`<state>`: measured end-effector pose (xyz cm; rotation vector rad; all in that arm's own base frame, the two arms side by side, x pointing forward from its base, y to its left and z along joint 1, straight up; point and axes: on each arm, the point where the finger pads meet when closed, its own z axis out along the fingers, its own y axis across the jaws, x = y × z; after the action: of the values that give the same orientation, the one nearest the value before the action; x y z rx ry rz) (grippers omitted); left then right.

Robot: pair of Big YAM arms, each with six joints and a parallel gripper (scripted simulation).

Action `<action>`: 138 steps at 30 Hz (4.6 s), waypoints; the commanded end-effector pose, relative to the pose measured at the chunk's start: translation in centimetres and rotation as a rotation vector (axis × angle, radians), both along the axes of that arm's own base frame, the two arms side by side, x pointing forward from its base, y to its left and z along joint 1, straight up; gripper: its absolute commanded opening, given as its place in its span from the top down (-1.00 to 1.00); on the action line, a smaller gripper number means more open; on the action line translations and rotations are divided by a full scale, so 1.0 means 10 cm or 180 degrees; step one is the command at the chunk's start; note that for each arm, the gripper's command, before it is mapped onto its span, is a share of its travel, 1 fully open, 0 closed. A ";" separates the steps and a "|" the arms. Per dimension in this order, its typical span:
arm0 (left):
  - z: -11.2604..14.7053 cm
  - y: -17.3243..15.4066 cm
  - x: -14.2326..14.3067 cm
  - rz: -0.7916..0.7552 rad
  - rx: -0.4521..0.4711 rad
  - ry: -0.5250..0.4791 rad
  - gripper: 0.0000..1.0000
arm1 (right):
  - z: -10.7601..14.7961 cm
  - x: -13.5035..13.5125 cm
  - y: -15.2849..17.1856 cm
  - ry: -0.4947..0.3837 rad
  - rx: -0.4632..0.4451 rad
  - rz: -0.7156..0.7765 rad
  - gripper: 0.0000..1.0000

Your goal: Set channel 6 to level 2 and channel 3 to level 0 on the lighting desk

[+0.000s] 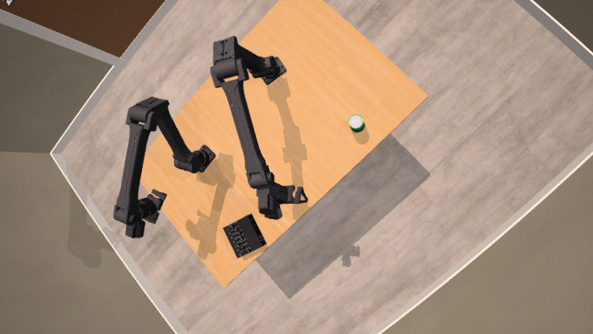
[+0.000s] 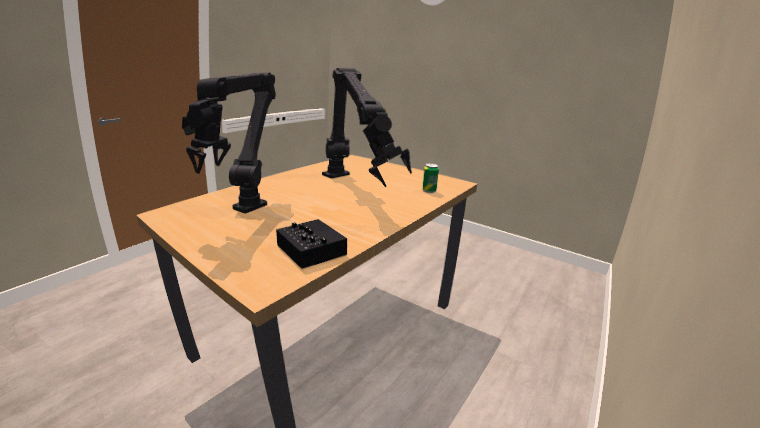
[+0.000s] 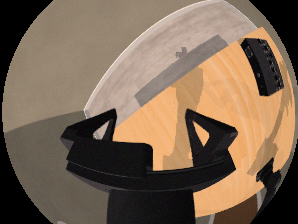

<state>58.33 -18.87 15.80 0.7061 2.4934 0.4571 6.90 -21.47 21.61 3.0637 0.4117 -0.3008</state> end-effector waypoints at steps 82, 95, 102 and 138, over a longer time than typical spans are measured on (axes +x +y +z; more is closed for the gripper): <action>1.73 5.20 -0.80 0.2750 -0.0617 -0.1973 -1.00 | 0.12 0.03 -0.07 -0.0046 -0.0094 0.0000 -1.00; 2.31 6.47 -2.22 0.3535 -0.0383 -0.2763 -1.00 | 0.12 0.03 -0.07 -0.0046 -0.0094 0.0000 -1.00; 2.56 6.82 -2.93 0.3829 -0.0205 -0.3097 -1.00 | 0.12 0.03 -0.07 -0.0046 -0.0094 0.0000 -1.00; 3.38 7.11 -5.75 0.4719 0.0882 -0.4174 -1.00 | 0.12 0.03 -0.07 -0.0046 -0.0094 0.0000 -1.00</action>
<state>1.51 52.21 48.96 -1.2020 1.2359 1.1884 6.90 -21.47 21.61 3.0637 0.4117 -0.3008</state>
